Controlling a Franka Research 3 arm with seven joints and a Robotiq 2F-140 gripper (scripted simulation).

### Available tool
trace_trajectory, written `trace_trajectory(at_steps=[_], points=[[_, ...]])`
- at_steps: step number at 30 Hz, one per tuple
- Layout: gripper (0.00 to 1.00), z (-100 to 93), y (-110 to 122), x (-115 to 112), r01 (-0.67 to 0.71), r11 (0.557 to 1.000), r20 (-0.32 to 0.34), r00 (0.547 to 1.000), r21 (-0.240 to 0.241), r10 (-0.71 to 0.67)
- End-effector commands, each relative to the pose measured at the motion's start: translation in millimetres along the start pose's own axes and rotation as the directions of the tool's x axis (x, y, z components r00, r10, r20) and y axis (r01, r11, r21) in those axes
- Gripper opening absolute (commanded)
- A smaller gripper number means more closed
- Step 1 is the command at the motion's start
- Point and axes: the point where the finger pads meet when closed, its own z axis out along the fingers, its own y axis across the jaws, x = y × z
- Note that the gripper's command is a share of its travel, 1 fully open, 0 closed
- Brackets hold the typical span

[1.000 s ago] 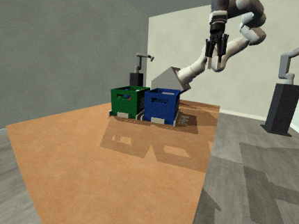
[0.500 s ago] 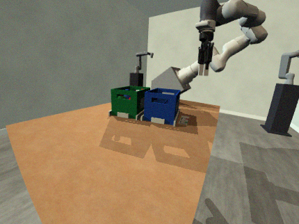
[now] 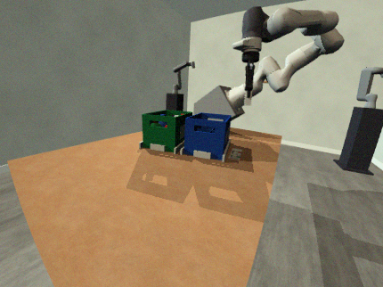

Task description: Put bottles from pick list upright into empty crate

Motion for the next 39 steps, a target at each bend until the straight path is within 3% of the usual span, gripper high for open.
trace_trajectory(at_steps=[1, 8, 13, 28, 30, 39], points=[[0.38, 8.6, 0, 16, -0.156, 0.988, -0.011, 0.988, 0.012, 0.156], [0.38, 27.0, 6, 41, -0.307, 0.952, -0.003, 0.952, 0.013, 0.307], [0.38, 27.0, 6, 41, -0.368, 0.93, 0.0, 0.93, 0.012, 0.368], [0.38, 27.0, 6, 41, -0.594, 0.804, 0.014, 0.804, 0.024, 0.594], [0.38, 27.0, 6, 41, -0.594, 0.804, 0.014, 0.804, 0.024, 0.594], [0.38, 27.0, 6, 41, -0.714, 0.699, 0.022, 0.7, 0.023, 0.714]])
